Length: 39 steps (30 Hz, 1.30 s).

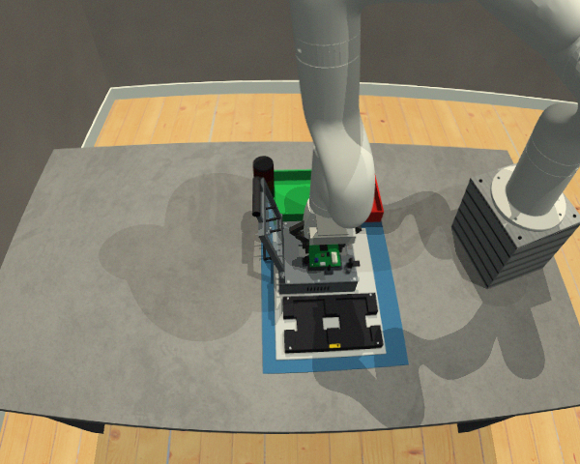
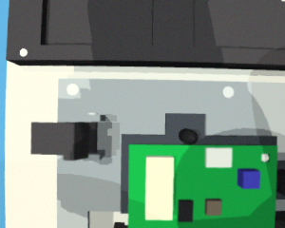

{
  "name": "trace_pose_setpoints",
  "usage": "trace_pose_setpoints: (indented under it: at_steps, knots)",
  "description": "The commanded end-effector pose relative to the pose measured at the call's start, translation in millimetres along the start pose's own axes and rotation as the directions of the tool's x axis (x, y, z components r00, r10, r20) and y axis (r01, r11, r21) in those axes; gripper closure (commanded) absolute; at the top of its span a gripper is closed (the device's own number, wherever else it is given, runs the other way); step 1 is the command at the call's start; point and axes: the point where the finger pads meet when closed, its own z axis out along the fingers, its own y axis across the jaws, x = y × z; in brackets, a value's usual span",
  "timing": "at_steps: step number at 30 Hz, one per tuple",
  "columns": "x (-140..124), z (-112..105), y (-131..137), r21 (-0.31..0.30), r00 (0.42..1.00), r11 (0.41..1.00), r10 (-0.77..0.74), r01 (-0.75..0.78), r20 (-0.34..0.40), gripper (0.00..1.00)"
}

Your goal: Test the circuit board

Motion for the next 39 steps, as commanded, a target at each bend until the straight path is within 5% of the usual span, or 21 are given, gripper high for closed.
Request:
trace_pose_setpoints:
  at_steps: [1,14,15,39]
  knots:
    - [0.1,-0.2,1.7,-0.004,1.0,1.0,0.0,0.0,0.0,0.21]
    - [0.1,2.8,1.7,-0.004,1.0,1.0,0.0,0.0,0.0,0.21]
    - [0.1,2.8,1.7,-0.004,1.0,1.0,0.0,0.0,0.0,0.0]
    - [0.1,2.8,1.7,-0.004,1.0,1.0,0.0,0.0,0.0,0.0]
